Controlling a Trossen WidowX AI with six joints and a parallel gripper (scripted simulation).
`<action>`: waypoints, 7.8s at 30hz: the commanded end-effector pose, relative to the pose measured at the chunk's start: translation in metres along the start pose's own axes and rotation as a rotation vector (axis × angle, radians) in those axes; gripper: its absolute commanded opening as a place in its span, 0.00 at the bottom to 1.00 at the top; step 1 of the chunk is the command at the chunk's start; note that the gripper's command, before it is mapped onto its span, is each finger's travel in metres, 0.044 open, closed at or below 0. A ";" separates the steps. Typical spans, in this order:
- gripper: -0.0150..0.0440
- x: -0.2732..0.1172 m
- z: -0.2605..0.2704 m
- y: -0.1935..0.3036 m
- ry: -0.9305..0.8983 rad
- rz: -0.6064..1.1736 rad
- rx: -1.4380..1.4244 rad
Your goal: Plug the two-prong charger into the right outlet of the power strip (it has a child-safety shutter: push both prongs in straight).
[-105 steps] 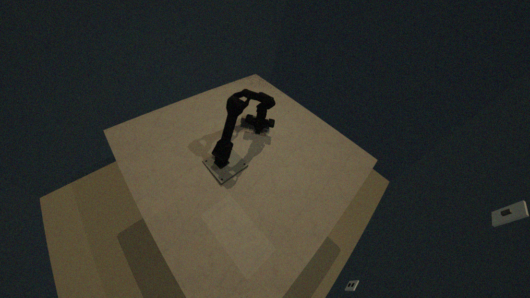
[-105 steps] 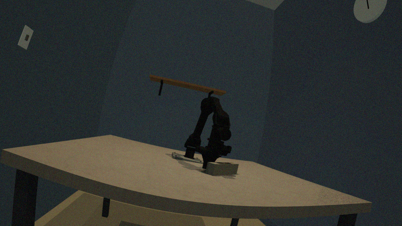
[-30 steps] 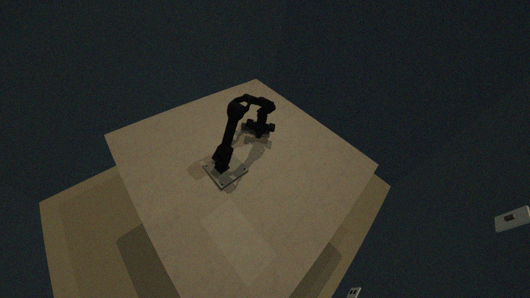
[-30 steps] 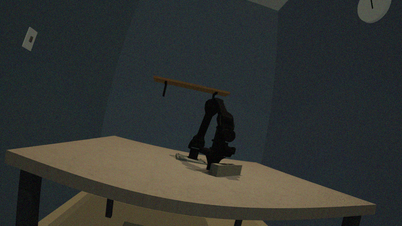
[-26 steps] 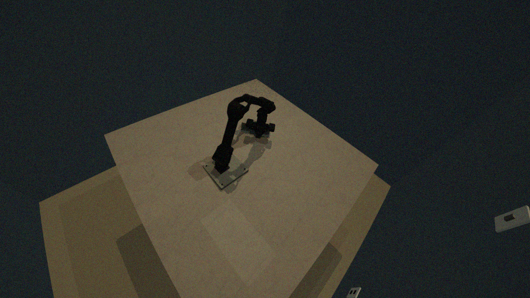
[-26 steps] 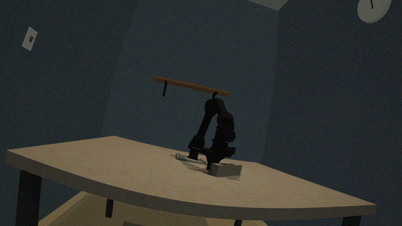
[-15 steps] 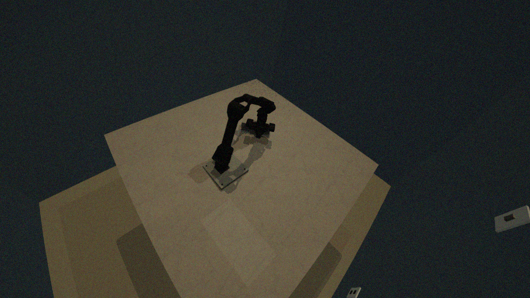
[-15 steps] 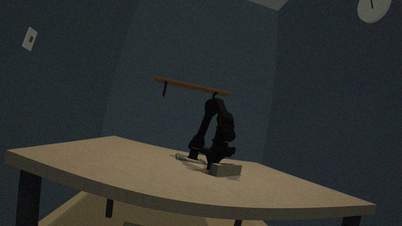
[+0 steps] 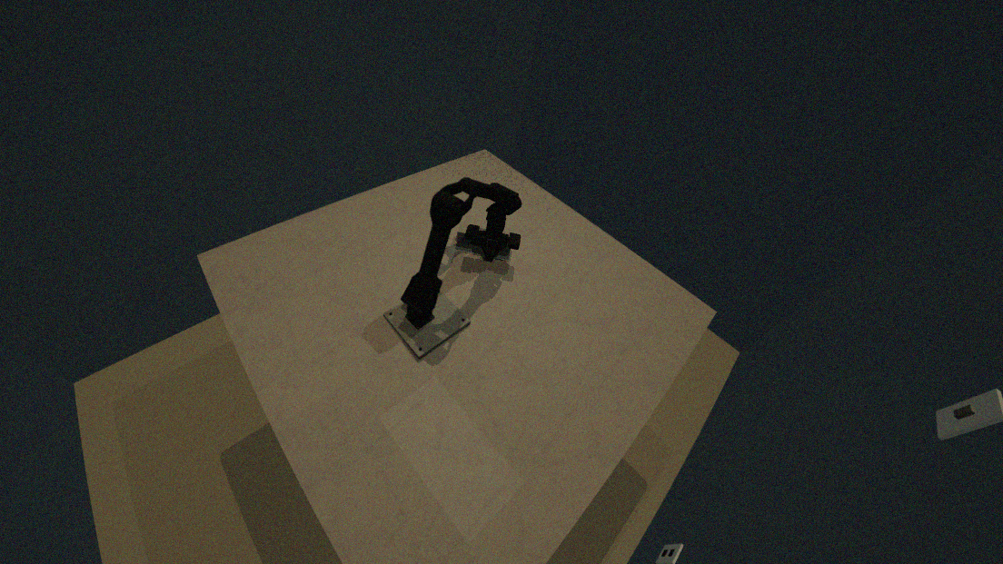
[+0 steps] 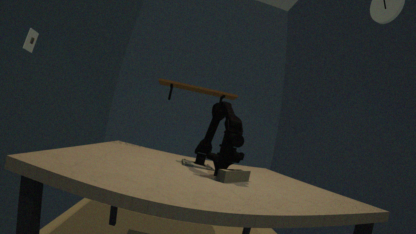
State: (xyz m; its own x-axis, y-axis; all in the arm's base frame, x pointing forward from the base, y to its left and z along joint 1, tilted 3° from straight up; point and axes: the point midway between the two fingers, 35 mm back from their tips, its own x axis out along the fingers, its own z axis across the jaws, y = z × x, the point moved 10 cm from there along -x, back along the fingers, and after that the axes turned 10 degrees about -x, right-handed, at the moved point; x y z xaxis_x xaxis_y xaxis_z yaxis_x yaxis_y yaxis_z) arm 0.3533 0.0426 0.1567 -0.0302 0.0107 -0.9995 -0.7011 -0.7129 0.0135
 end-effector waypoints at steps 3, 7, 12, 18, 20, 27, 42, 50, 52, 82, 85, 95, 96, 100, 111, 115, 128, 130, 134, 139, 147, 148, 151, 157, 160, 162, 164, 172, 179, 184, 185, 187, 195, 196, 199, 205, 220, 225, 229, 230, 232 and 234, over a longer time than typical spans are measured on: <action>0.25 -0.003 -0.001 -0.002 0.001 -0.010 0.003; 0.25 -0.003 -0.001 -0.002 0.001 -0.010 0.003; 0.25 -0.003 -0.001 -0.002 0.001 -0.010 0.003; 0.25 -0.003 -0.001 -0.003 0.001 -0.010 0.003; 0.25 -0.003 -0.001 -0.003 0.001 -0.010 0.003; 0.25 -0.003 -0.002 -0.005 0.001 -0.010 0.003; 0.25 -0.004 -0.002 -0.007 0.002 -0.011 0.003; 0.25 -0.004 -0.002 -0.009 0.002 -0.011 0.003; 0.25 -0.004 -0.002 -0.009 0.002 -0.011 0.003; 0.25 -0.004 -0.003 -0.010 0.002 -0.011 0.003; 0.25 -0.004 -0.003 -0.011 0.002 -0.011 0.003; 0.25 -0.005 -0.004 -0.015 0.002 -0.011 0.003; 0.25 -0.005 -0.004 -0.016 0.002 -0.011 0.003; 0.25 -0.005 -0.004 -0.017 0.002 -0.012 0.003; 0.25 -0.007 -0.005 -0.021 0.002 -0.012 0.003; 0.25 -0.008 -0.005 -0.022 0.002 -0.012 0.003; 0.25 -0.009 -0.006 -0.027 0.002 -0.012 0.003; 0.25 -0.009 -0.006 -0.027 0.002 -0.012 0.003; 0.25 -0.009 -0.006 -0.027 0.002 -0.013 0.003; 0.25 -0.009 -0.006 -0.028 0.002 -0.013 0.003; 0.25 -0.009 -0.006 -0.029 0.002 -0.013 0.003; 0.25 -0.009 -0.006 -0.029 0.002 -0.013 0.003; 0.25 -0.009 -0.006 -0.030 0.002 -0.013 0.003; 0.25 -0.008 -0.006 -0.030 0.002 -0.013 0.003; 0.25 -0.008 -0.006 -0.030 0.002 -0.013 0.003; 0.25 -0.008 -0.006 -0.030 0.002 -0.013 0.003; 0.25 -0.008 -0.006 -0.029 0.002 -0.013 0.003; 0.25 -0.007 -0.006 -0.029 0.002 -0.013 0.003; 0.25 -0.006 -0.006 -0.028 0.002 -0.013 0.003; 0.25 -0.006 -0.006 -0.027 0.002 -0.012 0.003; 0.25 -0.006 -0.006 -0.027 0.002 -0.012 0.003; 0.25 -0.005 -0.006 -0.027 0.002 -0.012 0.003; 0.25 -0.005 -0.006 -0.026 0.002 -0.012 0.003; 0.25 -0.005 -0.006 -0.026 0.002 -0.012 0.003; 0.25 -0.004 -0.006 -0.026 0.002 -0.012 0.003; 0.25 -0.004 -0.006 -0.026 0.002 -0.012 0.003; 0.25 -0.003 -0.005 -0.024 0.002 -0.012 0.003; 0.25 -0.002 -0.005 -0.023 0.002 -0.012 0.003; 0.25 -0.003 -0.005 -0.023 0.002 -0.012 0.003; 0.25 -0.003 -0.005 -0.023 0.002 -0.012 0.003; 0.25 -0.003 -0.005 -0.023 0.002 -0.012 0.003; 0.25 -0.003 -0.005 -0.022 0.002 -0.012 0.003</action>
State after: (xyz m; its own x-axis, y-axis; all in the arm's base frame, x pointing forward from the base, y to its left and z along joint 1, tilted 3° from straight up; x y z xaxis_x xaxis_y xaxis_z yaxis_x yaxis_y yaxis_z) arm 0.3692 0.0529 0.1582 -0.0497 0.0012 -0.9988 -0.7039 -0.7095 0.0342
